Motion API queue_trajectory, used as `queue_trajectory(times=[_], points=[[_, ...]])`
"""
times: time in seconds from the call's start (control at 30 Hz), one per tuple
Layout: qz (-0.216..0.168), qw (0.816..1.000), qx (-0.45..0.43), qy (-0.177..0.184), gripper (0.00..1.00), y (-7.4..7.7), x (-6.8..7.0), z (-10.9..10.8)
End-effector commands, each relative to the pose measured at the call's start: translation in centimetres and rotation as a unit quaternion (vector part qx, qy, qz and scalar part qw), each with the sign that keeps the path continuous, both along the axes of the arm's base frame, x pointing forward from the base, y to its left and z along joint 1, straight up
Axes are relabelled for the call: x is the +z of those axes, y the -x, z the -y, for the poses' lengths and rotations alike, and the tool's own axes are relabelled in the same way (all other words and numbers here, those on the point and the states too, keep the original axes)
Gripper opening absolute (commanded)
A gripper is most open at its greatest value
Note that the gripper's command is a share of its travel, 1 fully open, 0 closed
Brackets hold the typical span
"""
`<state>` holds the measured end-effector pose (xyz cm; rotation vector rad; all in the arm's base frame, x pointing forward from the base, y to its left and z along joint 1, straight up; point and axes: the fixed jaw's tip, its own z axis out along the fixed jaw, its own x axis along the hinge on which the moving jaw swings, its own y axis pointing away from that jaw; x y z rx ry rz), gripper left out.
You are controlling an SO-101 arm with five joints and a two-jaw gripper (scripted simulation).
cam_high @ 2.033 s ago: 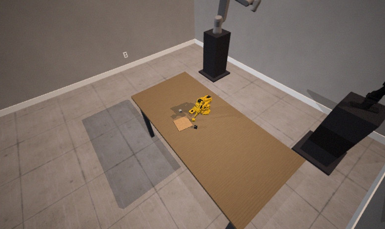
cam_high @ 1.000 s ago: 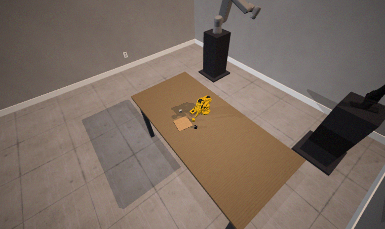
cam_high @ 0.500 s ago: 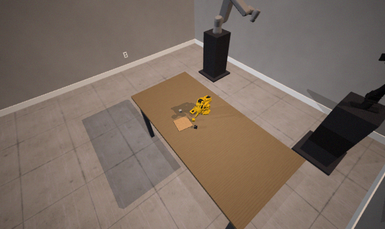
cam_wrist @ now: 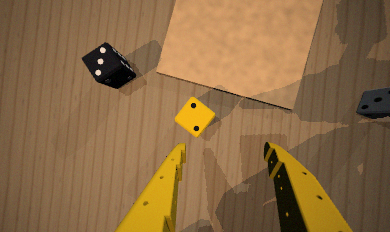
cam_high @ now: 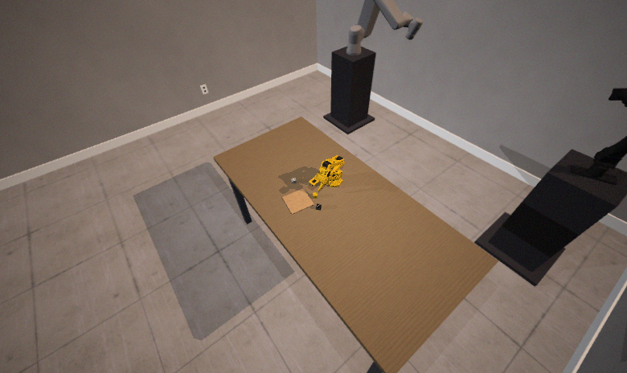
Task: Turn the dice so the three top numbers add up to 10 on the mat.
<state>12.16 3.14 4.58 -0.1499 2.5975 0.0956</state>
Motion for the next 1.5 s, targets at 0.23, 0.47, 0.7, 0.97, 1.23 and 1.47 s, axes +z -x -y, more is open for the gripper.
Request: queue_trajectory(times=[0.23, 0.47, 0.7, 0.97, 1.23, 1.47], points=[[-0.003, 1.000, 0.001, -0.002, 0.31, 0.1, 0.0, -0.1], [-0.003, 1.000, 0.001, -0.002, 0.31, 0.1, 0.0, -0.1], [-0.003, 1.000, 0.022, -0.002, 0.31, -0.4, 0.3, -0.8], [-0.003, 0.996, 0.088, -0.002, 0.31, -1.9, 0.8, -3.2], [-0.004, 0.988, 0.153, -0.002, 0.31, -3.2, 0.4, -6.3], [-0.004, 0.985, 0.174, -0.002, 0.31, -3.6, 0.0, -7.4]])
